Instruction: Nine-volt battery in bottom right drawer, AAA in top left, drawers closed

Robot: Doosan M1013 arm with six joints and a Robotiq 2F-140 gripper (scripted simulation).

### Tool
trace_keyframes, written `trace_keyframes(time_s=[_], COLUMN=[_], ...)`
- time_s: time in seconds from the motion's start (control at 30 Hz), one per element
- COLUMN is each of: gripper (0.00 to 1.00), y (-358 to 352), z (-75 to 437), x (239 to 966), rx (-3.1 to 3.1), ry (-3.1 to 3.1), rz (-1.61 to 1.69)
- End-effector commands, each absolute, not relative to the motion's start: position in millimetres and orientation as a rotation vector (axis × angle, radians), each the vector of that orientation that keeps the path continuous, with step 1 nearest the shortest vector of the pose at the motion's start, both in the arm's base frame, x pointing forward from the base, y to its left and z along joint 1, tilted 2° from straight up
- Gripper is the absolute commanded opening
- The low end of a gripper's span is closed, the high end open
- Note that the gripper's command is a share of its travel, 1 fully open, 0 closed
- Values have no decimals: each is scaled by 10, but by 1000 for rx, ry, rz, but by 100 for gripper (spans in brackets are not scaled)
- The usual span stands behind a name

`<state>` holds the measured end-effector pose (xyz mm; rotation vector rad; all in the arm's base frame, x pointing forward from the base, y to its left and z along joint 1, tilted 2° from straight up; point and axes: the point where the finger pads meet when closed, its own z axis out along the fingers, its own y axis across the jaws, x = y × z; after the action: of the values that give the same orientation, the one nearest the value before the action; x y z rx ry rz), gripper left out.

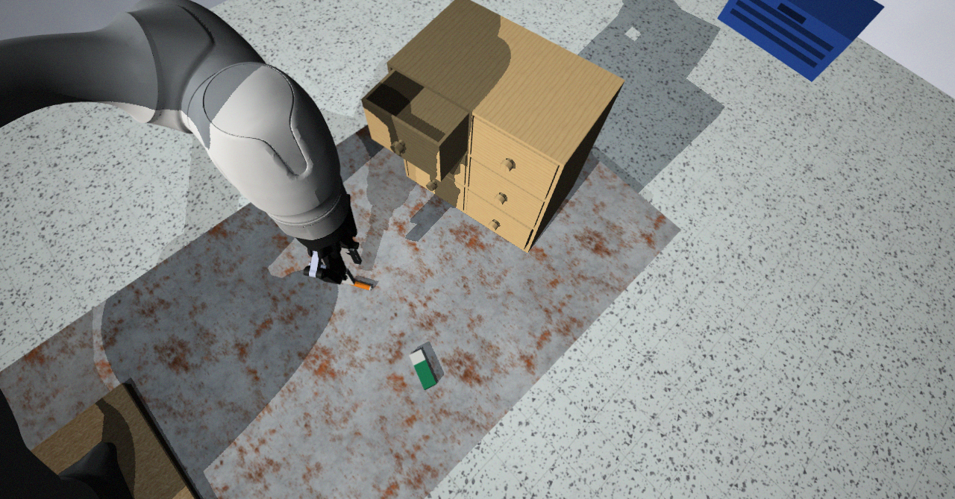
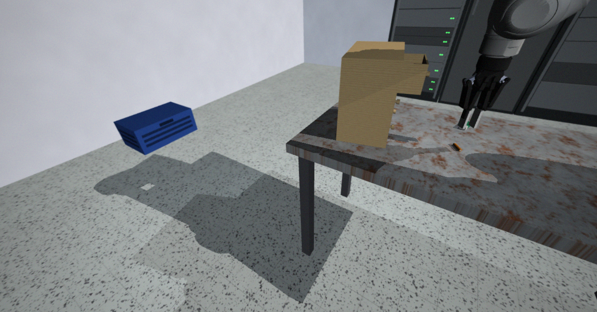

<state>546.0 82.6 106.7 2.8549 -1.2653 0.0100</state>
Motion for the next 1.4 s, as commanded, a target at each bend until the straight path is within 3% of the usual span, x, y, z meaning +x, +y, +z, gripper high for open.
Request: trace_keyframes(time_s=[0.0, 0.07, 1.0, 1.37], gripper=[20, 15, 15, 15], y=[829, 829, 828, 821], z=[868, 865, 836, 596], x=[5482, 5482, 5482, 5485], rx=[2784, 2784, 2784, 2783], ry=[-1388, -1389, -1389, -1389], rz=[33, 33, 33, 33])
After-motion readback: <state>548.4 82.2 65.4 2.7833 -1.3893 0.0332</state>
